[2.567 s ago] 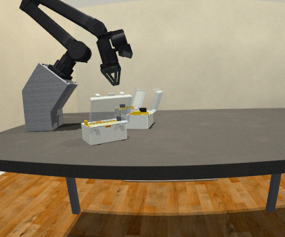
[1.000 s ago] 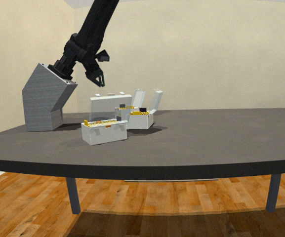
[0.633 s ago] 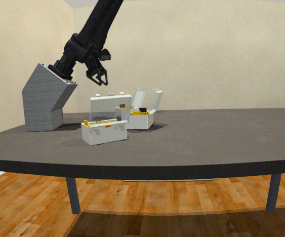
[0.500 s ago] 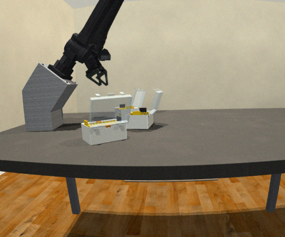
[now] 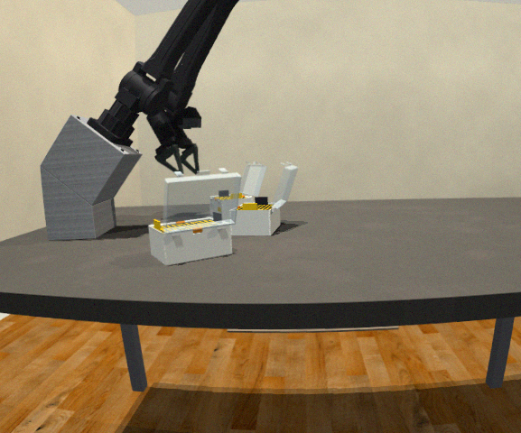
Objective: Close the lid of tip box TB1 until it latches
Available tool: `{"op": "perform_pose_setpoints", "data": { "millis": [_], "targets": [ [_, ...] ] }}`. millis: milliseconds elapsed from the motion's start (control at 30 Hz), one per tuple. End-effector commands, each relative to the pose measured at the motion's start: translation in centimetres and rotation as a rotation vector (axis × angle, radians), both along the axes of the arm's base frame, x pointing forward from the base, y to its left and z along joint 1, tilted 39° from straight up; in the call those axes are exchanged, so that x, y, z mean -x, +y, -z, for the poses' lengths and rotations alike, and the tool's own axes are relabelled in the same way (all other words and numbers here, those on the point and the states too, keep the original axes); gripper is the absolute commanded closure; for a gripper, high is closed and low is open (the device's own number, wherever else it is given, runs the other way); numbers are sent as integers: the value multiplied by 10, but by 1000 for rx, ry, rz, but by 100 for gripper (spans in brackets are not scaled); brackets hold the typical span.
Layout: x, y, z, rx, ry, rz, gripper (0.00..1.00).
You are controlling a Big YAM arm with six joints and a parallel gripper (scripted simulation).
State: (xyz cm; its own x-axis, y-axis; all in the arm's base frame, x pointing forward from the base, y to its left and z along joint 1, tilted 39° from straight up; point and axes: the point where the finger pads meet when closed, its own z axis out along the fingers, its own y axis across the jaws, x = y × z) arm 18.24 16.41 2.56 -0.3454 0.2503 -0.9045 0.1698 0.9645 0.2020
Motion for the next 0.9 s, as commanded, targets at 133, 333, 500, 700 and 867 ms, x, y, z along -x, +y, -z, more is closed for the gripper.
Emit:
{"op": "perform_pose_setpoints", "data": {
  "millis": [133, 333, 500, 700, 867],
  "targets": [
    [-26, 1, 33, 55, 6, -62, 0],
    [-29, 0, 36, 57, 6, -62, 0],
    [-29, 0, 36, 57, 6, -62, 0],
    [-29, 2, 36, 53, 4, -65, 0],
    [-28, 8, 33, 36, -1, -71, 0]
  ]
}}
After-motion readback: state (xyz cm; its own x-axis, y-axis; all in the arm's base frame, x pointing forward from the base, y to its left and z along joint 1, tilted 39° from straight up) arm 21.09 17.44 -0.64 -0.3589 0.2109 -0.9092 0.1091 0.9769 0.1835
